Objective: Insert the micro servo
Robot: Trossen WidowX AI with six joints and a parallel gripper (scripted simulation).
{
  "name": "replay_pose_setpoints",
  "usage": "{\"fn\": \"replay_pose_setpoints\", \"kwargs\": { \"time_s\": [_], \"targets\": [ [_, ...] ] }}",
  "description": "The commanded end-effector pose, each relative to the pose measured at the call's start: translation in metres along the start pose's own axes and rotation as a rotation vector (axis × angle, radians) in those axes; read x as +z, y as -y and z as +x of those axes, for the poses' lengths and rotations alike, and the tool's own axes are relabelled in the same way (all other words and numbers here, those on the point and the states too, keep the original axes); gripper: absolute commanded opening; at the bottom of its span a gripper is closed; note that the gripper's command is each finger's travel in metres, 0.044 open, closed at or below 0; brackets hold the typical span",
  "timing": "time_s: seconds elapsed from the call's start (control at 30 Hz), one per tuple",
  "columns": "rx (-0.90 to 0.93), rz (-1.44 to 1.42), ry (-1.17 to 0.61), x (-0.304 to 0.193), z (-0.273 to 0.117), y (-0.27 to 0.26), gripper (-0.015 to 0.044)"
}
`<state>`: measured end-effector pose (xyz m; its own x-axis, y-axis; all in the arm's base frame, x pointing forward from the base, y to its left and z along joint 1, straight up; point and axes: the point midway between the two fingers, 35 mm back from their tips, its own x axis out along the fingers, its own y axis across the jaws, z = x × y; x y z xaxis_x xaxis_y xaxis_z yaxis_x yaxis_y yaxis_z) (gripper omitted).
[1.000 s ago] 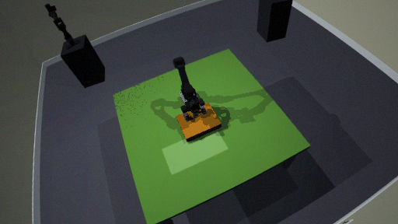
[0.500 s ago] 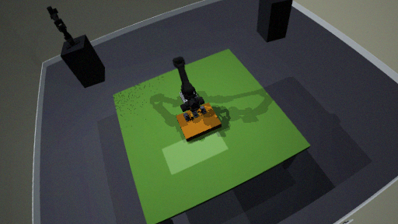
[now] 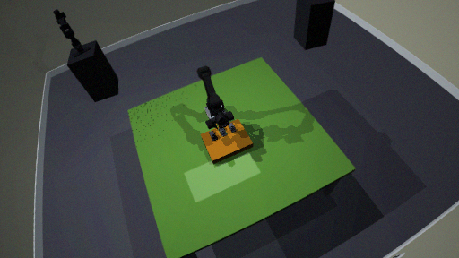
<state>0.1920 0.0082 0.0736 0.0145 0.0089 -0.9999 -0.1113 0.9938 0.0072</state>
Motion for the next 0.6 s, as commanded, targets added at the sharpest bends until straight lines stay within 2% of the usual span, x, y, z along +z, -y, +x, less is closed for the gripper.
{"fn": "replay_pose_setpoints", "kwargs": {
  "time_s": [0.0, 0.07, 0.27, 0.43, 0.57],
  "targets": [
    [-0.001, 0.005, 0.003, 0.032, -0.02, 0.001, 0.0398],
    [-0.001, 0.005, 0.005, 0.049, -0.03, 0.001, 0.044],
    [-0.002, 0.005, 0.012, 0.095, -0.055, 0.001, 0.044],
    [-0.002, 0.005, 0.013, 0.096, -0.059, 0.001, 0.044],
    [-0.002, 0.001, 0.022, 0.087, -0.092, 0.001, 0.044]
  ]
}}
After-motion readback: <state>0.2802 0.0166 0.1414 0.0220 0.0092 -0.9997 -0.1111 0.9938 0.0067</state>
